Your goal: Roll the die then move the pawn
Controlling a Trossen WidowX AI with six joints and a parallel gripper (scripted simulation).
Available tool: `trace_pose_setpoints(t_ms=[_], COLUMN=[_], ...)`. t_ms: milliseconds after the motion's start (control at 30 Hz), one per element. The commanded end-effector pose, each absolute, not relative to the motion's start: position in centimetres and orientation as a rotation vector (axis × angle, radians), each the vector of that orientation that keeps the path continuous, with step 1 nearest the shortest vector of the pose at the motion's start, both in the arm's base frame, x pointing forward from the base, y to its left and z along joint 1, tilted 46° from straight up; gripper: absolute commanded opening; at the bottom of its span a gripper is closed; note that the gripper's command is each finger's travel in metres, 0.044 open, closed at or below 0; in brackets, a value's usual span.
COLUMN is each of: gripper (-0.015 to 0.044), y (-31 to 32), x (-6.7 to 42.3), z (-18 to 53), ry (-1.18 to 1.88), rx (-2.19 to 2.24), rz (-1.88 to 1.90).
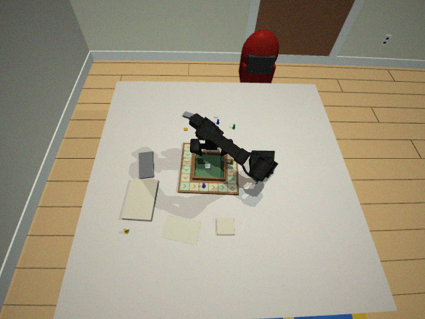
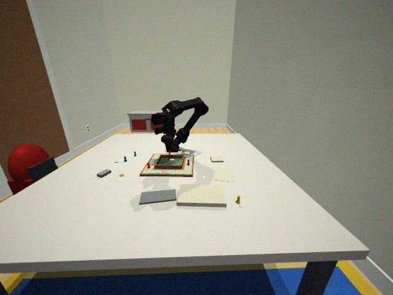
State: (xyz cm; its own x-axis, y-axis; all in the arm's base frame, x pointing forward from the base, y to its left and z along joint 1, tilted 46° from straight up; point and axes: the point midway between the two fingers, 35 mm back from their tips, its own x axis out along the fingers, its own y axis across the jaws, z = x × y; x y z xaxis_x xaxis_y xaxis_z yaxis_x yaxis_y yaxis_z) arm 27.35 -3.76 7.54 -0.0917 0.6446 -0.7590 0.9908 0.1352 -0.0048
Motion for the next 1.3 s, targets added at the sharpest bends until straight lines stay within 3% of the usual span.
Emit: trace_pose_setpoints(t_ms=[0, 33, 333, 500, 1267], gripper=[0.0440, 0.0440, 0.0204, 0.0200, 0.0200], y=[-3.8, -3.8, -7.2, -8.6, -7.3], x=[27.3, 27.3, 33.0, 35.5, 35.3], z=[7.5, 7.5, 1.8, -2.1, -3.8], ry=[1.807, 1.807, 1.803, 1.733, 1.729], rx=[1.573, 1.573, 1.214, 0.996, 0.988], rz=[-0.729, -0.729, -0.120, 0.202, 0.214])
